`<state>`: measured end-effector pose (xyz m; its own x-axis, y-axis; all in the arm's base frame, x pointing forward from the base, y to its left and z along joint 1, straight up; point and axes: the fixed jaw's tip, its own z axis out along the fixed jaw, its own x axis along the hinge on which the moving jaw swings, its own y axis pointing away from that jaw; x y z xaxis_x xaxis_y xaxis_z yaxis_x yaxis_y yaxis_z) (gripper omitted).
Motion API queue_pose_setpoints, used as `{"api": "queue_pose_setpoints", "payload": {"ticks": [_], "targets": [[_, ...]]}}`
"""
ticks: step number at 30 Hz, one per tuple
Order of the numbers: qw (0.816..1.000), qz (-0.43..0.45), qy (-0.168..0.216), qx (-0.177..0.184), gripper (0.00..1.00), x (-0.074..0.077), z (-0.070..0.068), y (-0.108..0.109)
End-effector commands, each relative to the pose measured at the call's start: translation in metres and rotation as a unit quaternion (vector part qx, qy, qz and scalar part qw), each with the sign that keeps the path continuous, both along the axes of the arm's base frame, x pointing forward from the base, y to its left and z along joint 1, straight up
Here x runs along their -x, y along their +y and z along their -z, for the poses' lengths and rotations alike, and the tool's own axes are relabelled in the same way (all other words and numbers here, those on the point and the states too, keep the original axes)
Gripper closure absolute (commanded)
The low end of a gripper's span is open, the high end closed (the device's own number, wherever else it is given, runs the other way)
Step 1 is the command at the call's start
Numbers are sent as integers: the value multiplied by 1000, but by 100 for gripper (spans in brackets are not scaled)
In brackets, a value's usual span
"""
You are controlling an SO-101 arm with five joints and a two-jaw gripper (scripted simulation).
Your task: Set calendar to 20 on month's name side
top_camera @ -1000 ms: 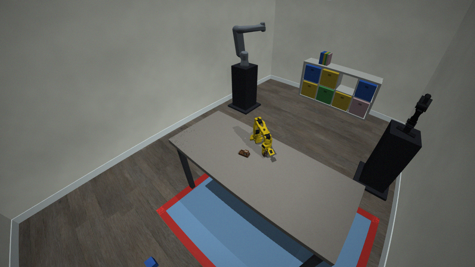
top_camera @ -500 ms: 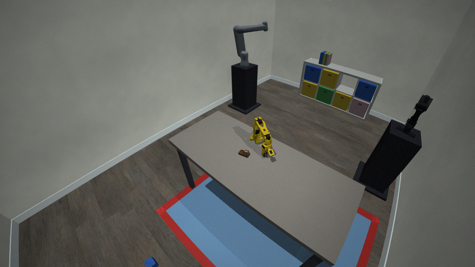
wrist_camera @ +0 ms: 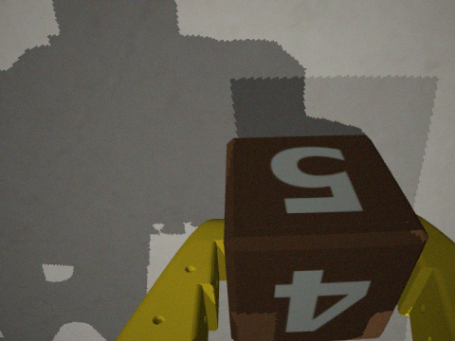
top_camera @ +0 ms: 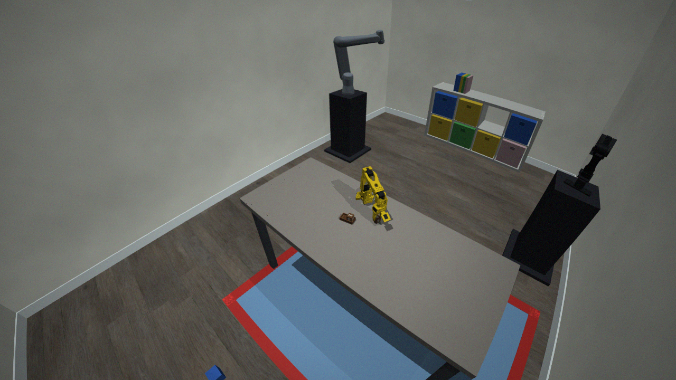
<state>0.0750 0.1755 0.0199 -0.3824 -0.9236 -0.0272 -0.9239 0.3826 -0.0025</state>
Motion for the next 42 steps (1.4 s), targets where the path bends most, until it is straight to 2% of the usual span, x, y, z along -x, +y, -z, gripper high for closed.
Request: {"api": "queue_pose_setpoints", "payload": {"ticks": [1,10,22,42], "targets": [[1000,-9,-5,-11,99,1,-2,4],[1000,-9,-5,-11,83,1,-2,4],[1000,-9,-5,-11,80,1,-2,4],[1000,-9,-5,-11,65,1,-2,4]]}}
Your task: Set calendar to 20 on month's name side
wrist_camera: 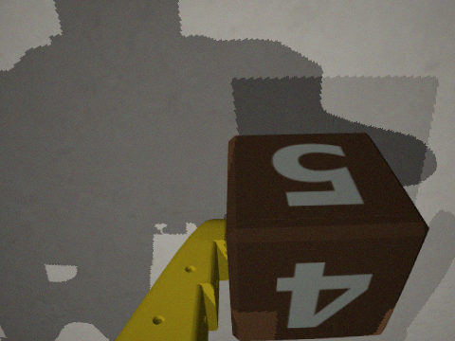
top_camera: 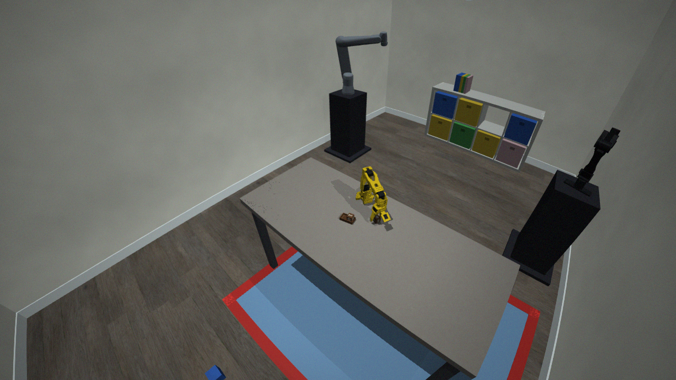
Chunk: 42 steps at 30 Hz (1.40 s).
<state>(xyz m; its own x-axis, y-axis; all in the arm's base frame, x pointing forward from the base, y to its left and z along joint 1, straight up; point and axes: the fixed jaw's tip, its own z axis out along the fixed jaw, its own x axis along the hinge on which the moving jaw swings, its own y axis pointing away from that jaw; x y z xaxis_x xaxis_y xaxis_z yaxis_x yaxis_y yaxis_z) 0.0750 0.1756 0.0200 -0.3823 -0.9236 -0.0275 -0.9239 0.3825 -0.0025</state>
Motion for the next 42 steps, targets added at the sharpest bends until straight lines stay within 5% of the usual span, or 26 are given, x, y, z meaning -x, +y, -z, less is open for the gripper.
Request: {"api": "queue_pose_setpoints", "payload": {"ticks": [1,13,32,42], "targets": [[1000,-9,-5,-11,65,1,-2,4],[1000,-9,-5,-11,64,1,-6,4],[1000,-9,-5,-11,64,1,-57,2],[1000,-9,-5,-11,64,2,-62,1]]}}
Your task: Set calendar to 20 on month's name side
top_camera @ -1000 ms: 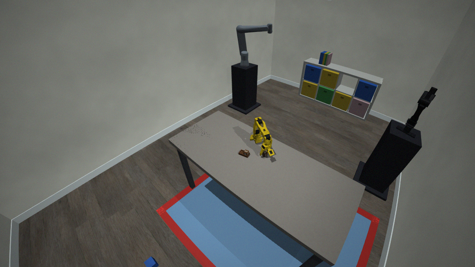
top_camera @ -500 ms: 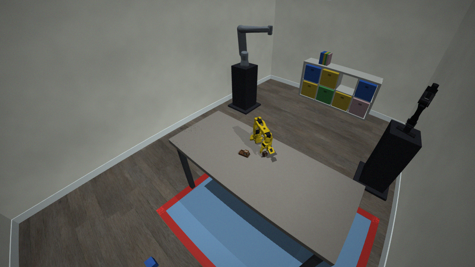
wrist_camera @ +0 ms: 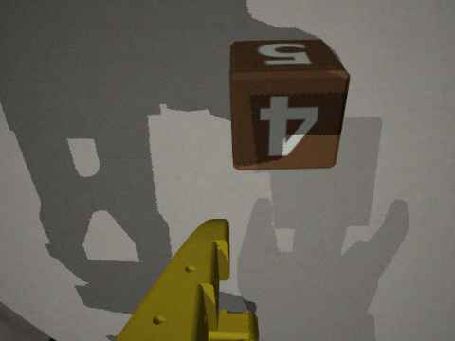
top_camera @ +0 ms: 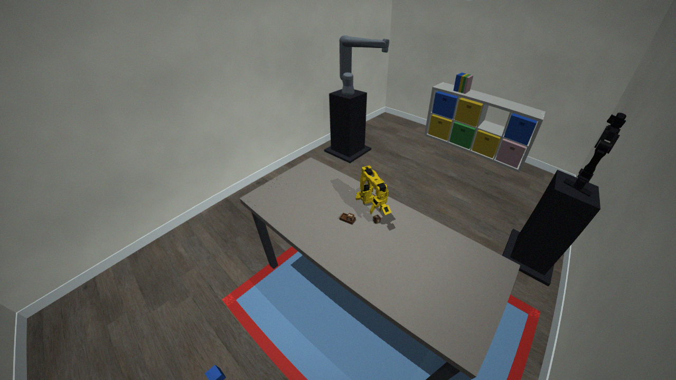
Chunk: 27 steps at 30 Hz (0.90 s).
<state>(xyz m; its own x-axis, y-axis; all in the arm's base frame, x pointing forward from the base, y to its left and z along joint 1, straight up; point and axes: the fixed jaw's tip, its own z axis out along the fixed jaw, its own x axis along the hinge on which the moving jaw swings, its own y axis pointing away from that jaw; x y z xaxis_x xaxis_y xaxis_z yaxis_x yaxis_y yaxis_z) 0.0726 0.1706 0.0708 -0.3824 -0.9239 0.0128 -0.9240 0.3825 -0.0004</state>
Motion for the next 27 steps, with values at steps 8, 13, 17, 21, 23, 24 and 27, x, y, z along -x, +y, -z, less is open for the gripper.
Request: {"api": "queue_pose_setpoints", "payload": {"ticks": [8,13,17,21,23,24,27], "targets": [[999,-9,-13,-30,64,0,-12,6],[999,-9,-13,-30,64,0,-12,6],[999,-9,-13,-30,64,0,-12,6],[999,-9,-17,-38,64,-1,-14,7],[998,-9,-23,-49,64,-1,-19,8],[998,-9,-26,-57,64,-1,-21,8],[995,-9,-41,-89,64,-2,-33,9]]}}
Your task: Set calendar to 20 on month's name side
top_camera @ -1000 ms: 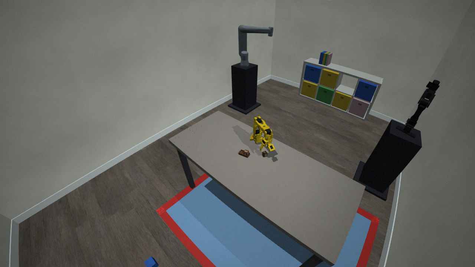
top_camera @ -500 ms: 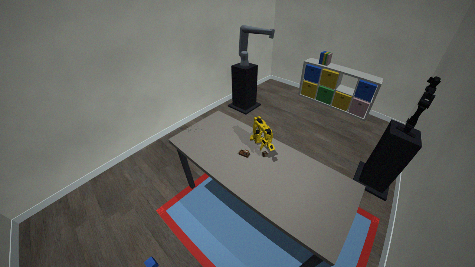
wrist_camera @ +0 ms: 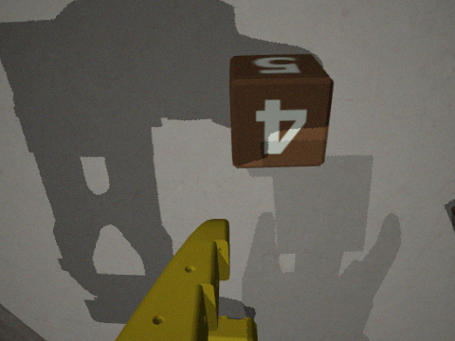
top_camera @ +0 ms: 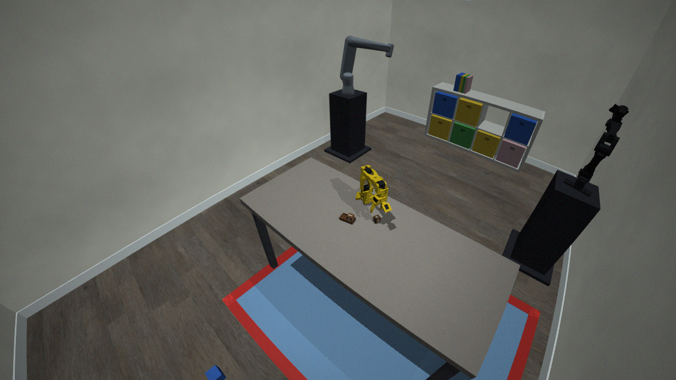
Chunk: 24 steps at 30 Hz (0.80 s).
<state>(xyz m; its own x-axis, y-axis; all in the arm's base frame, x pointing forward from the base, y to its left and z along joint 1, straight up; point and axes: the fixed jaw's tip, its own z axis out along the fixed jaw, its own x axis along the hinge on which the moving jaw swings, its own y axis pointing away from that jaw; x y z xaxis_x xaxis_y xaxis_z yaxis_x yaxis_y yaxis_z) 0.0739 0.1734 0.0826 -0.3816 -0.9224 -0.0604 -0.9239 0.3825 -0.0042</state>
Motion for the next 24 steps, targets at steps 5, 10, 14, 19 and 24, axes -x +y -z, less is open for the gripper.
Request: {"api": "queue_pose_setpoints", "payload": {"ticks": [5,10,14,19,24], "targets": [[993,-9,-51,-109,65,-1,-41,7],[984,-9,-76,-162,65,0,-60,6],[975,-9,-95,-201,65,1,-74,3],[970,-9,-103,-220,65,2,-81,2],[970,-9,-104,-220,65,2,-81,2]]}}
